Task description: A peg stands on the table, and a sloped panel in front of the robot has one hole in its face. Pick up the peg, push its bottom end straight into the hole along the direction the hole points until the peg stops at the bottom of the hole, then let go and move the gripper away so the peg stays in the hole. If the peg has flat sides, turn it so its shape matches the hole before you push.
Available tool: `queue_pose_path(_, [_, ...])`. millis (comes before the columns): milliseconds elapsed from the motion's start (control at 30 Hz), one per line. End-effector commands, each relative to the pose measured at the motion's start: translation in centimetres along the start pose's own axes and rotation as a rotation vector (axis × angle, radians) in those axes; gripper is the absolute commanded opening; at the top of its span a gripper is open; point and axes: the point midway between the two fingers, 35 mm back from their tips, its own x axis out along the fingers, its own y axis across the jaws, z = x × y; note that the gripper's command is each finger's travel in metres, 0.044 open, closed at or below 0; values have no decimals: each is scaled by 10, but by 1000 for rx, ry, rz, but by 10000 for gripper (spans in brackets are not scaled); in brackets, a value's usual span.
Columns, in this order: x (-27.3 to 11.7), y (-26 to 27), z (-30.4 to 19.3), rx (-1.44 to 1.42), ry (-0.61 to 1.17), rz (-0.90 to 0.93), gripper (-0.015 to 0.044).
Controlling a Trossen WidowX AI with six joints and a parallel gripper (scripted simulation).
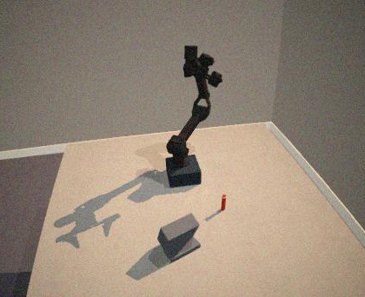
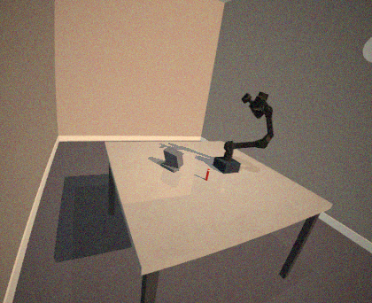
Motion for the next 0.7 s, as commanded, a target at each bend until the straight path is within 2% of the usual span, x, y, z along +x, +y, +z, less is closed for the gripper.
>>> queue_pose_path(0, [0,-1,0,2,1,1,426])
queue_pose_path(33, [1,-3,-1,10,3,3,440])
queue_pose_path(667, [37,-62,-47,262,117,98,440])
